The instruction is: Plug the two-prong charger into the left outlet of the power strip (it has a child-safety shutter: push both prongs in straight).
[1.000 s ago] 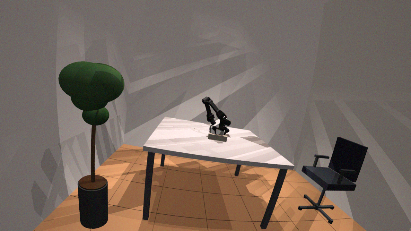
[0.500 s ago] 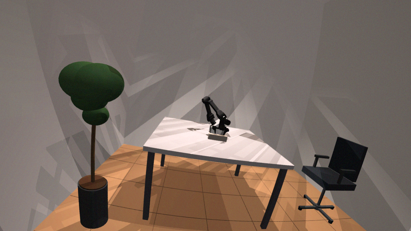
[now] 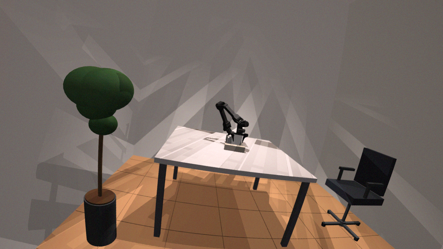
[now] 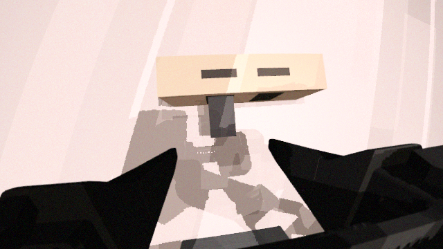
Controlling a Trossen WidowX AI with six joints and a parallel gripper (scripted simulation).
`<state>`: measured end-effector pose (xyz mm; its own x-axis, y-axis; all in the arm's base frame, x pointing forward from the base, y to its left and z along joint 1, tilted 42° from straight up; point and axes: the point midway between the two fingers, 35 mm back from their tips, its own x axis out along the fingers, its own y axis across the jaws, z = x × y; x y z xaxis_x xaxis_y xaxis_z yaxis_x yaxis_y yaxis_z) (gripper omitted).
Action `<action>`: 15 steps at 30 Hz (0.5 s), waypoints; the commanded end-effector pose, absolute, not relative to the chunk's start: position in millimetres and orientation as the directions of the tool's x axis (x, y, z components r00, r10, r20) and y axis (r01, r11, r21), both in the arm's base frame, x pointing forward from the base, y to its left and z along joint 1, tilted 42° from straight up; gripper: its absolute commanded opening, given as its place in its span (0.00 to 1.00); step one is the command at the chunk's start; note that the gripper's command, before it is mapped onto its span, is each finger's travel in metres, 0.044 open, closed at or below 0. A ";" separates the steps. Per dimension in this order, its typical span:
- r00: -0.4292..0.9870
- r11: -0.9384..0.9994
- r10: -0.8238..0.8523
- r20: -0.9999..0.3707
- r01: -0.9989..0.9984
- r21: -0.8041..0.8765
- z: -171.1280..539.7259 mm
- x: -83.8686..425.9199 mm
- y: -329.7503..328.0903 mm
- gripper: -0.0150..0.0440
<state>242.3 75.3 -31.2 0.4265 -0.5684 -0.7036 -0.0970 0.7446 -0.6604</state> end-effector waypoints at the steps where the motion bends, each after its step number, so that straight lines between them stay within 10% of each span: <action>1: 0.581 0.745 -0.499 -0.643 -0.093 -0.661 -11.9 240.4 89.7 1.00; 15: 0.589 0.745 -0.494 -0.639 -0.092 -0.660 -10.6 240.2 90.7 1.00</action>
